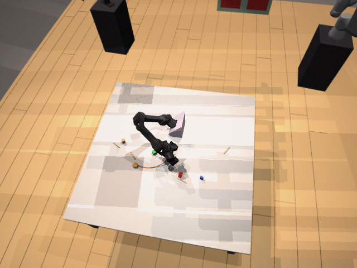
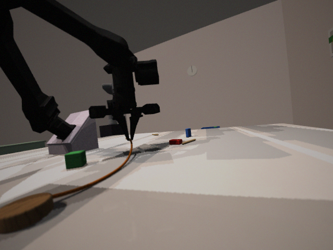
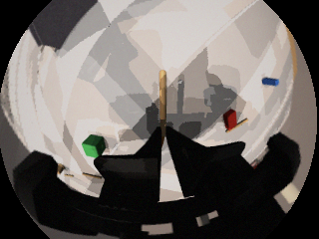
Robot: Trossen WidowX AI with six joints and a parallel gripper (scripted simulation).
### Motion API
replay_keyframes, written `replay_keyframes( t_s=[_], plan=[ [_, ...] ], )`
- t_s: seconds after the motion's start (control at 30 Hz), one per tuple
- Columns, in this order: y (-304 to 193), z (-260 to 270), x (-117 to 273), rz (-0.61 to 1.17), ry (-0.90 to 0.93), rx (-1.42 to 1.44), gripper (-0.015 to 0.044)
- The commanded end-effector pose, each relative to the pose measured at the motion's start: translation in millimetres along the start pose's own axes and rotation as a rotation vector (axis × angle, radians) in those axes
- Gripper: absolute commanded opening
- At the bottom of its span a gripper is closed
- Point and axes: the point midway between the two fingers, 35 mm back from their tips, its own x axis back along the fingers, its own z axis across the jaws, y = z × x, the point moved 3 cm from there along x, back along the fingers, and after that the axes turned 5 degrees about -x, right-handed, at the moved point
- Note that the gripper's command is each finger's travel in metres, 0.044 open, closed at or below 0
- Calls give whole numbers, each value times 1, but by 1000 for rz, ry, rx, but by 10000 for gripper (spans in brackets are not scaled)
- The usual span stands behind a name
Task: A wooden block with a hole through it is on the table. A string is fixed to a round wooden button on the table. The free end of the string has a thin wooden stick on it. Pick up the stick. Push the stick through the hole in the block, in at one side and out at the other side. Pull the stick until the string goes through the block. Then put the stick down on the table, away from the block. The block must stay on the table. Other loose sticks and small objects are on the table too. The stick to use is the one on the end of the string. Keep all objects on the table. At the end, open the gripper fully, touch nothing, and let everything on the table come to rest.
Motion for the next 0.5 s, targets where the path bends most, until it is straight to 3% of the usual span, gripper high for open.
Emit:
replay_keyframes(
  t_s=[0.0,0.47],
  plan=[
    [-1,-1,6,-3,-3,-10,0],
    [-1,0,25,-3,-2,-10,0]
  ],
)
